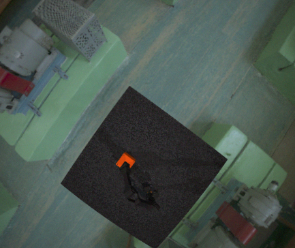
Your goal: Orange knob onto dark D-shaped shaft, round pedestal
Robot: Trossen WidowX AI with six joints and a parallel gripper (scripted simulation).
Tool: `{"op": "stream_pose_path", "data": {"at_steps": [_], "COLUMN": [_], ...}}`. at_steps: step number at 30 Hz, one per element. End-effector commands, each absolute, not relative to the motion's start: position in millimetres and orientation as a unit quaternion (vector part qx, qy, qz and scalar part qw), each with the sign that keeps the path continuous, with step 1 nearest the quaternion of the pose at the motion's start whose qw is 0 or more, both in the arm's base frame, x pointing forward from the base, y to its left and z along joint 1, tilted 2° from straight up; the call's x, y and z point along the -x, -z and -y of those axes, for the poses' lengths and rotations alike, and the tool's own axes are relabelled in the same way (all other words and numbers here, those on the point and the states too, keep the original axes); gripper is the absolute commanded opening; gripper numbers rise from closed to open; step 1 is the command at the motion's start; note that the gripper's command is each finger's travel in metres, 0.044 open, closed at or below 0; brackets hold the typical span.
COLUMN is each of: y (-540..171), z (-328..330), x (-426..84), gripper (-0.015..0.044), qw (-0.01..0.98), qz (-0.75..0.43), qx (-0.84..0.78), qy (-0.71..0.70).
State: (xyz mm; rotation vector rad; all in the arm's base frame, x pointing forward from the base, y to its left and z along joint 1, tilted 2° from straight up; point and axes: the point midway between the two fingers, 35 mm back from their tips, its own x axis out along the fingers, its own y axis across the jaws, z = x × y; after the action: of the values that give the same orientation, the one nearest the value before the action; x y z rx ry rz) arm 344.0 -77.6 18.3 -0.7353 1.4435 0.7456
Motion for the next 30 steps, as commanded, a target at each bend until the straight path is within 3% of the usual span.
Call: {"op": "stream_pose_path", "data": {"at_steps": [1,23,30], "y": [-17.9,-21.5,-23.8], "z": [78.1,78.8,79.3], "x": [-344.1,-348.2,-351.5], "gripper": [0.0,0.0,0.0], "qw": [0.629,0.629,0.594], "qz": [-0.626,-0.626,-0.59], "qx": [0.327,0.327,0.388], "qy": [-0.326,-0.326,-0.386]}}
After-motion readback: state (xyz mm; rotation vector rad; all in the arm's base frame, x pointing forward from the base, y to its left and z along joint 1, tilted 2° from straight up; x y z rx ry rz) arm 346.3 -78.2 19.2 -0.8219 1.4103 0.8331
